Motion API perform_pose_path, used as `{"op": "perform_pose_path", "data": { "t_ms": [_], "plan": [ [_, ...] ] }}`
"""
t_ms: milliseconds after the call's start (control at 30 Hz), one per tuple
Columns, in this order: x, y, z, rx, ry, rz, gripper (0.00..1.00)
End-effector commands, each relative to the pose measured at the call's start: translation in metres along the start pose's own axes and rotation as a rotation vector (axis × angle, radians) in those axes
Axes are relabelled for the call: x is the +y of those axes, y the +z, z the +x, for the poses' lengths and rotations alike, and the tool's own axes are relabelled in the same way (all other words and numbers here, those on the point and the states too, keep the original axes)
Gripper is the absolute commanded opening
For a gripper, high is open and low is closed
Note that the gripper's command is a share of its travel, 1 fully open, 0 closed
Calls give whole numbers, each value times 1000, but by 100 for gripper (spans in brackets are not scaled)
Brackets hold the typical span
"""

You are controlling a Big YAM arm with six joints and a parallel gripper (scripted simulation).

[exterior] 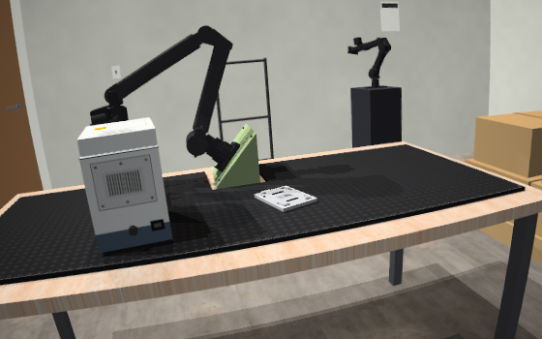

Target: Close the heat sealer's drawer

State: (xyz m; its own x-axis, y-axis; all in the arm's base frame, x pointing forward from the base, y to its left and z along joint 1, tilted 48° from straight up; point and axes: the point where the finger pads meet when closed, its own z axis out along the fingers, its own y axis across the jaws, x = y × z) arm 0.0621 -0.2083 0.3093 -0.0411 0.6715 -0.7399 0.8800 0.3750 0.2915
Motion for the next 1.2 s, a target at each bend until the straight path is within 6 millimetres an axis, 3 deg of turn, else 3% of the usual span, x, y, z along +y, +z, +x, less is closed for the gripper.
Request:
{"op": "perform_pose_path", "data": {
  "t_ms": [0, 1167],
  "plan": [
    [2, 1, -1, -13, 2, 0, 30],
    [0, 26, -1, 1, 12, -3, 30]
  ]
}}
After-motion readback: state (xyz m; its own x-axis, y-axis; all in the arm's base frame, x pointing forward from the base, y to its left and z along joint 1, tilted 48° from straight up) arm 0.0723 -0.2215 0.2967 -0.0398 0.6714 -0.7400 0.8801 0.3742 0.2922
